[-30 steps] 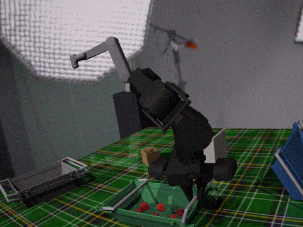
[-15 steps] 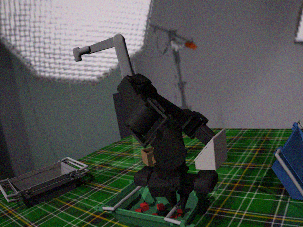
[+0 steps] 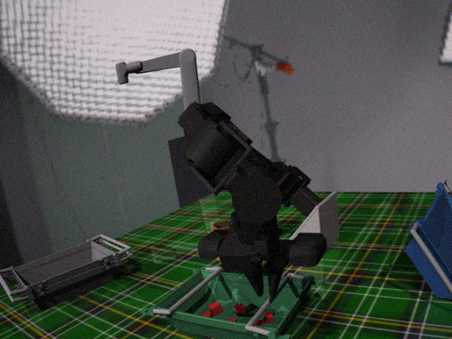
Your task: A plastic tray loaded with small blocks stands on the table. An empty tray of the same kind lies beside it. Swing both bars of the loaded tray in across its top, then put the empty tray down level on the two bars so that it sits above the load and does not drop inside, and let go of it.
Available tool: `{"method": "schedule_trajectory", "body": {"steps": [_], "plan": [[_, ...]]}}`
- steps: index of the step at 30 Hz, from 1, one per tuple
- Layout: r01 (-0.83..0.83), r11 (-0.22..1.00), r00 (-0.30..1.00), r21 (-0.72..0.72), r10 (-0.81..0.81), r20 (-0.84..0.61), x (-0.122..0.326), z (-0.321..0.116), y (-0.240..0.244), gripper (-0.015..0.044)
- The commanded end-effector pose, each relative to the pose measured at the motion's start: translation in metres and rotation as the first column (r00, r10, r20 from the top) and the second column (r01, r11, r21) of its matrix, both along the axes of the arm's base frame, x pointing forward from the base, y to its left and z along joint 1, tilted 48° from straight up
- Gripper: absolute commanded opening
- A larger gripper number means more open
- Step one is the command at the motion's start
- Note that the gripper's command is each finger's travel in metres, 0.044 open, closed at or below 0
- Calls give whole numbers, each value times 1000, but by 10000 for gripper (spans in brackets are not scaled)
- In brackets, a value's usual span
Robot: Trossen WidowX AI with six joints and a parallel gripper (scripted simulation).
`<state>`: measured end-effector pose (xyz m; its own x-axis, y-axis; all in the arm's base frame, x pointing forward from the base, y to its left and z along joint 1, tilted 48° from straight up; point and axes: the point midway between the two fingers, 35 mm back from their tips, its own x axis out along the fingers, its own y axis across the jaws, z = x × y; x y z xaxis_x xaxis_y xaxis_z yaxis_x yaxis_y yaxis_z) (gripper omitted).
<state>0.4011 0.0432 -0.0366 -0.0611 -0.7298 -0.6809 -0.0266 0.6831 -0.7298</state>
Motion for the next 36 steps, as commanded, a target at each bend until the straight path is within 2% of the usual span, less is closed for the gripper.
{"method": "schedule_trajectory", "body": {"steps": [1,13,16,17,25,29,30,36], "plan": [[-4,1000,1000,0,4,0,0,0,1,85],[-4,1000,1000,0,4,0,0,0,1,85],[-4,1000,1000,0,4,0,0,0,1,6],[-4,1000,1000,0,4,0,0,0,1,0],[-4,1000,1000,0,4,0,1,1,2,0],[-3,1000,1000,2,3,0,3,16,18,0],[0,1000,1000,-2,0,-5,0,5,8,0],[15,998,999,56,-17,40,-32,-23,96,0]]}}
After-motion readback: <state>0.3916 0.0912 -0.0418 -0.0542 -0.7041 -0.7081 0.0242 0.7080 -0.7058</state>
